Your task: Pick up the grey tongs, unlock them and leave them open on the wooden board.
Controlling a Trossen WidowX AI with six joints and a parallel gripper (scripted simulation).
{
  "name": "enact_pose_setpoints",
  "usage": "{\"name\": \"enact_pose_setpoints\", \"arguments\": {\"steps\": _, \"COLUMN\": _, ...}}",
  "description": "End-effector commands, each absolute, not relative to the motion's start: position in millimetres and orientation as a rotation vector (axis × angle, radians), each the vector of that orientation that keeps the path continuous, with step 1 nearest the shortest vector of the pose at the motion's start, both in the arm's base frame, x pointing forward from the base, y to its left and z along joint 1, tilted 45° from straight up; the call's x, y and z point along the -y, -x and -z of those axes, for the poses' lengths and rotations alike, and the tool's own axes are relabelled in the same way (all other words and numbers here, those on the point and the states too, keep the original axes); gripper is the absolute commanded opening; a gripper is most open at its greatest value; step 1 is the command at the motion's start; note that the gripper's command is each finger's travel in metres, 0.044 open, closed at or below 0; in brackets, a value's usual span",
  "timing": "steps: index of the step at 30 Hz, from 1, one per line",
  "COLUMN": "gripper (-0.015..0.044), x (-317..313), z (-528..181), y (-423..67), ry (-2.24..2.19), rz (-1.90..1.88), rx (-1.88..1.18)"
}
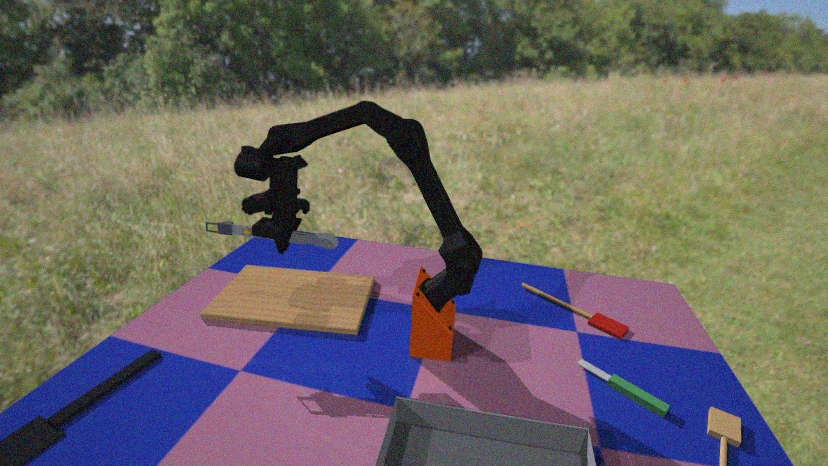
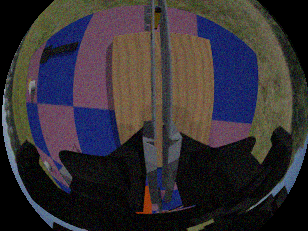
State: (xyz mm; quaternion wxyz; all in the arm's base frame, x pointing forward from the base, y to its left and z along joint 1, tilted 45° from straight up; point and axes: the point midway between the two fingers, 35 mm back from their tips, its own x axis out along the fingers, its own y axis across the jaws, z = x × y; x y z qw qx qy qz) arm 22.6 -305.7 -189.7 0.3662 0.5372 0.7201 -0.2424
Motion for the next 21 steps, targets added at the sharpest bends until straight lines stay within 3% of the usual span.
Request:
{"name": "enact_pose_setpoints", "arguments": {"steps": 1, "gripper": -0.0150, "x": 310, "z": 193, "y": -23, "ry": -1.352, "rz": 0.661, "rx": -1.784}}
{"name": "enact_pose_setpoints", "arguments": {"steps": 21, "gripper": -0.0150, "x": 311, "z": 214, "y": -21, "ry": -1.211, "rz": 0.813, "rx": -1.514}}
